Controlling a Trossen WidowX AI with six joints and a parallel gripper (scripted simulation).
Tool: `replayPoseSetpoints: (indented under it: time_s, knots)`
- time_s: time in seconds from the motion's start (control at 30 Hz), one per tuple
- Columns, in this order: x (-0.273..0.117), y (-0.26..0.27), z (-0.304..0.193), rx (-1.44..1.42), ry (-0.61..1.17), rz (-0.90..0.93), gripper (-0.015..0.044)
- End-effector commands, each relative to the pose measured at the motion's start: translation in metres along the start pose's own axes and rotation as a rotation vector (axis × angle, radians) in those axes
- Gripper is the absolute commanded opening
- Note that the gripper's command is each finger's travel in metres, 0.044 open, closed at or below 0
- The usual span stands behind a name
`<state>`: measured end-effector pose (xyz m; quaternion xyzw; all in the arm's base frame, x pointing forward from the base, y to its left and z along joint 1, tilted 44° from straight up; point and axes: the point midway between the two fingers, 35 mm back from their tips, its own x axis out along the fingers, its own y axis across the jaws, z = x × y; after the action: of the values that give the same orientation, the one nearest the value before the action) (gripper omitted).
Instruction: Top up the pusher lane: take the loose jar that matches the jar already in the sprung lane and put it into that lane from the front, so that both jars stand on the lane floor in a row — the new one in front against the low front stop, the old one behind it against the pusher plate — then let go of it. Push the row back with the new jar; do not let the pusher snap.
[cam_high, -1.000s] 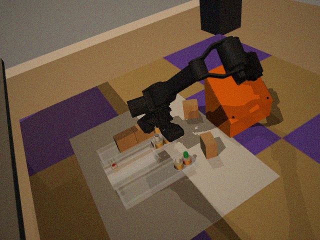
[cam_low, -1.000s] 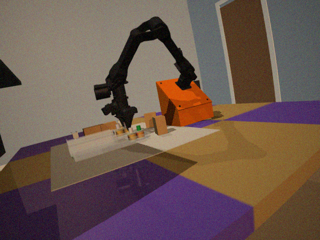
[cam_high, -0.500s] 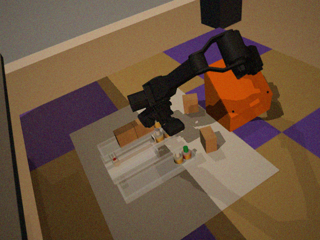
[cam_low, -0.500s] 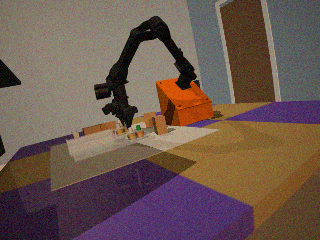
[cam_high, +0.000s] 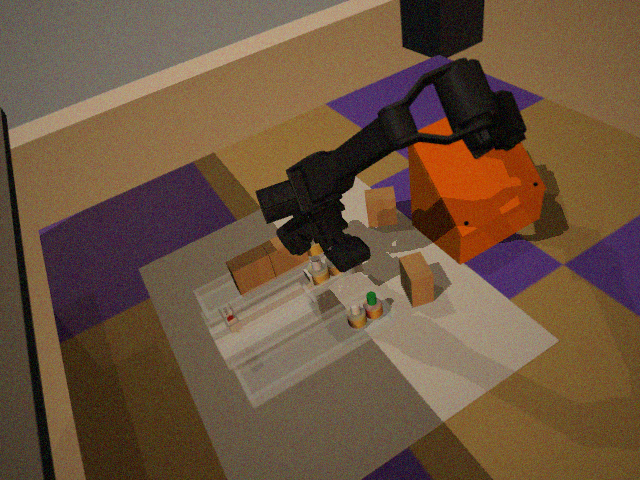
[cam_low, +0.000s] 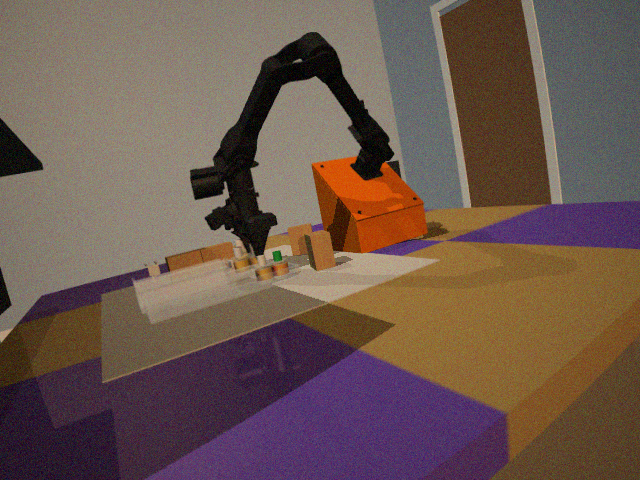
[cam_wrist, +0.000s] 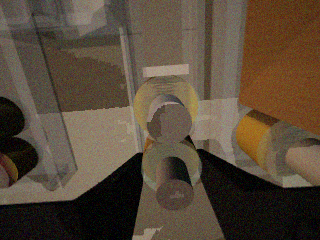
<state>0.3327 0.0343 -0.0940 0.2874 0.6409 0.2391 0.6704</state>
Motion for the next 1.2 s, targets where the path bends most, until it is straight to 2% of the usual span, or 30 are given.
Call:
replayPoseSetpoints:
  time_s: [0.0,0.6,0.97,1.17]
  knots:
    - [0.0001,0.0016,0.0013,-0.008,-0.007,0.007,0.0]
    - [0.0001,-0.0003,-0.0022,-0.008,-0.007,0.007,0.0]
    - [0.0003,-0.0005,-0.002,-0.008,-0.007,0.007,0.0281]
    - [-0.0074,-0.0008,-0.0018,-0.008,-0.007,0.006,0.0281]
